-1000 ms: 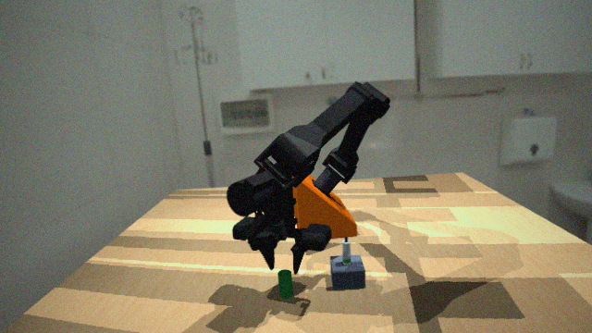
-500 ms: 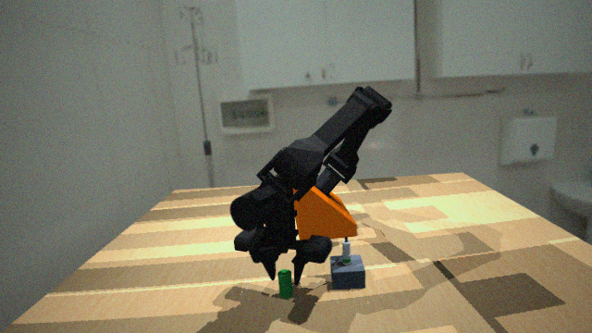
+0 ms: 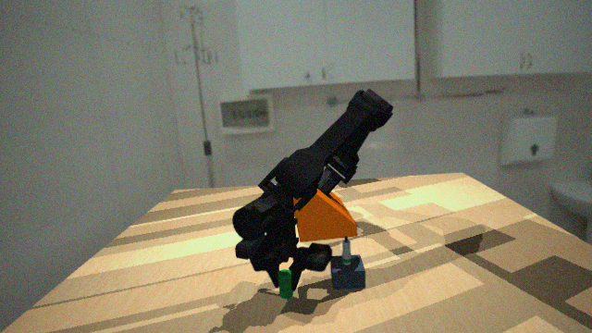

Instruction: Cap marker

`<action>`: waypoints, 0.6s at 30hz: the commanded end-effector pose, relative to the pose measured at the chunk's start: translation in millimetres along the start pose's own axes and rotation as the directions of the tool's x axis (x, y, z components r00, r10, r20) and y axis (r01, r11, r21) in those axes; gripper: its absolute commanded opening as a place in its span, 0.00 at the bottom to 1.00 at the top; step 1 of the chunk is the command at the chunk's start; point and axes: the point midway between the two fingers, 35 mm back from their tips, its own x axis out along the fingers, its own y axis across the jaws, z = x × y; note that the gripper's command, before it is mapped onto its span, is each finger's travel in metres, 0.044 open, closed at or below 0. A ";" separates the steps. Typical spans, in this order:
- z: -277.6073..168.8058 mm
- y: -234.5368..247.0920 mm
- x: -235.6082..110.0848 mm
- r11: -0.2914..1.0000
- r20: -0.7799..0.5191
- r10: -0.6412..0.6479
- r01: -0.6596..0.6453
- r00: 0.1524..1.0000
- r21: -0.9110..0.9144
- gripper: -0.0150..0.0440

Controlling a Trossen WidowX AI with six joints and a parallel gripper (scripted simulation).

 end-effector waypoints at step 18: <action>0.9 -0.8 -29.2 1.000 0.001 0.004 -0.004 1.000 0.008 0.25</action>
